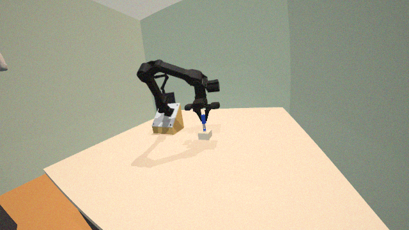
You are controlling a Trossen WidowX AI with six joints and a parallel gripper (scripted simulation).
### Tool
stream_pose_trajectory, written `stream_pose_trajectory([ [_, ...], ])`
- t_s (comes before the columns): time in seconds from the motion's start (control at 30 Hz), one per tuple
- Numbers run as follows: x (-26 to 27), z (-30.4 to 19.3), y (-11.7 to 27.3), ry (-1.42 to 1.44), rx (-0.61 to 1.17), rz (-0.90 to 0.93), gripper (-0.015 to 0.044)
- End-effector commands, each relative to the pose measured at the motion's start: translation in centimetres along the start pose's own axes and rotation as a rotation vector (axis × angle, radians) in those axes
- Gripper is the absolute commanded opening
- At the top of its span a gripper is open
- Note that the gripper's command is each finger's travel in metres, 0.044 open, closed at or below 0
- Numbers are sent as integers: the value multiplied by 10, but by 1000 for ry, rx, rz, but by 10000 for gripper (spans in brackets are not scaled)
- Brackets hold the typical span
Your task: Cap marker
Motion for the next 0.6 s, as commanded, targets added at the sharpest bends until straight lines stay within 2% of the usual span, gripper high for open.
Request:
stream_pose_trajectory([
  [0.0, -1, -1, -6, 7, -5, 0, 0],
  [0.57, -2, 0, -24, 7, -7, 0, 0],
])
Point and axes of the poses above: the point midway between the two fingers, 35 mm back from their tips, its own y axis back along the fingers, its own x axis across the jaws, z = x × y, the point moved 10 cm from there along y, back along the fingers, and after that the axes turned 10 degrees about -y, right-handed, at the moved point
